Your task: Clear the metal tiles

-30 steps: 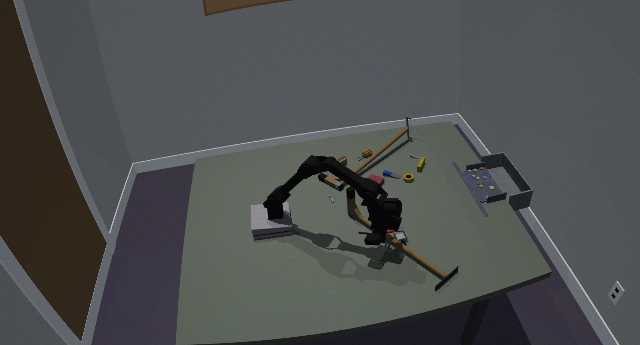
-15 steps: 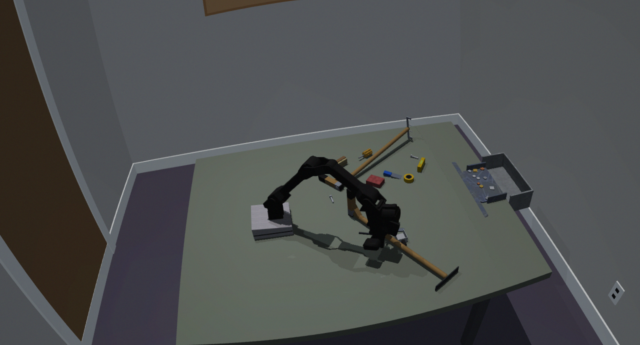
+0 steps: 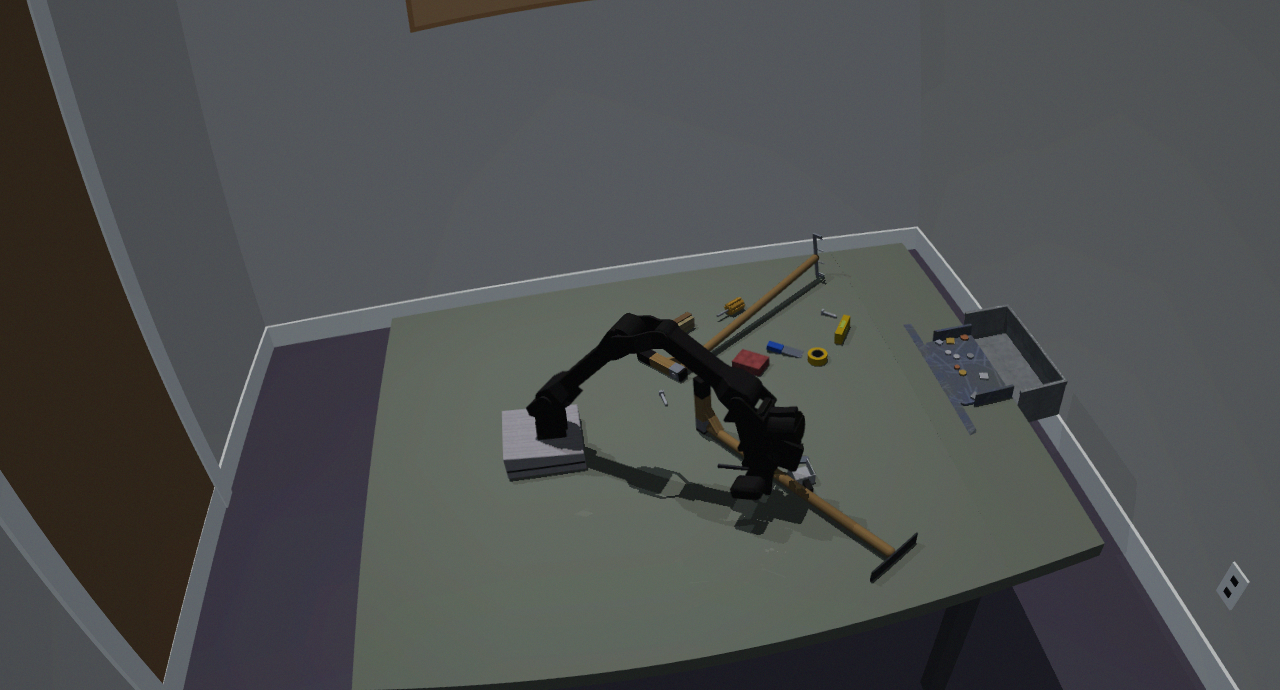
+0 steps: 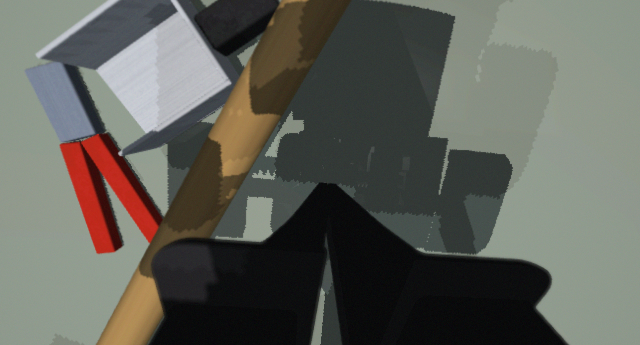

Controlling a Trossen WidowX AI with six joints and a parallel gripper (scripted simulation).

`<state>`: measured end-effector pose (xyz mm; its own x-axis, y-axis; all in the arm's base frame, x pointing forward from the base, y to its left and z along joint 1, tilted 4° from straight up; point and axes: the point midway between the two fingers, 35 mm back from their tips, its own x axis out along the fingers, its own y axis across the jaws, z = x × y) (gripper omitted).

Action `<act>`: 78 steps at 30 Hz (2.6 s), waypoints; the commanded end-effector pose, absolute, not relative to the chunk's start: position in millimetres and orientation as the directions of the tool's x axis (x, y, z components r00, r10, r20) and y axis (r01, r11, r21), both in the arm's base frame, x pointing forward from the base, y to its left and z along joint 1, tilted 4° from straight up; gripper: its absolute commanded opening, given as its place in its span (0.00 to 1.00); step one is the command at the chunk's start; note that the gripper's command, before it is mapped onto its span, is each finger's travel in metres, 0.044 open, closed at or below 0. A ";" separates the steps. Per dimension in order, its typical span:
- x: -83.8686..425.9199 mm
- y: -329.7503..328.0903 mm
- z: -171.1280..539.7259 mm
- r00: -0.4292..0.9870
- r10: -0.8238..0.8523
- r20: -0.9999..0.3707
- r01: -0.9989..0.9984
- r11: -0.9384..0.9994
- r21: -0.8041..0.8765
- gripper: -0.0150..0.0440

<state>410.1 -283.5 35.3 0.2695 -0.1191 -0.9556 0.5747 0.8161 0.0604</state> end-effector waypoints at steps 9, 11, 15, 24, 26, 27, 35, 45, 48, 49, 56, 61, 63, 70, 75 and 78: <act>422.2 -279.5 36.5 0.267 -0.120 -0.956 0.578 0.814 0.059 0.25; 424.0 -278.9 36.7 0.267 -0.120 -0.956 0.578 0.814 0.059 0.25; 427.8 -277.5 37.2 0.267 -0.120 -0.956 0.577 0.814 0.059 0.25; 436.1 -274.1 38.3 0.268 -0.120 -0.956 0.577 0.814 0.060 0.25; 438.0 -273.4 38.6 0.268 -0.120 -0.956 0.577 0.814 0.060 0.25; 438.9 -273.0 38.7 0.268 -0.119 -0.956 0.577 0.814 0.060 0.25; 446.2 -269.6 39.6 0.268 -0.119 -0.956 0.577 0.814 0.061 0.25; 455.1 -265.2 40.7 0.269 -0.119 -0.956 0.577 0.814 0.061 0.25; 457.8 -263.8 41.0 0.269 -0.119 -0.956 0.577 0.814 0.062 0.25; 458.6 -263.3 41.0 0.269 -0.119 -0.956 0.577 0.814 0.062 0.25; 464.7 -259.9 41.7 0.270 -0.118 -0.956 0.577 0.814 0.062 0.25; 468.9 -257.3 42.1 0.270 -0.118 -0.956 0.577 0.814 0.062 0.25; 470.6 -256.3 42.3 0.270 -0.118 -0.955 0.577 0.814 0.063 0.25; 476.4 -252.5 42.9 0.271 -0.118 -0.955 0.577 0.814 0.063 0.25; 480.5 -249.7 43.2 0.271 -0.118 -0.955 0.577 0.814 0.064 0.25; 482.9 -248.0 43.5 0.271 -0.118 -0.955 0.577 0.814 0.064 0.25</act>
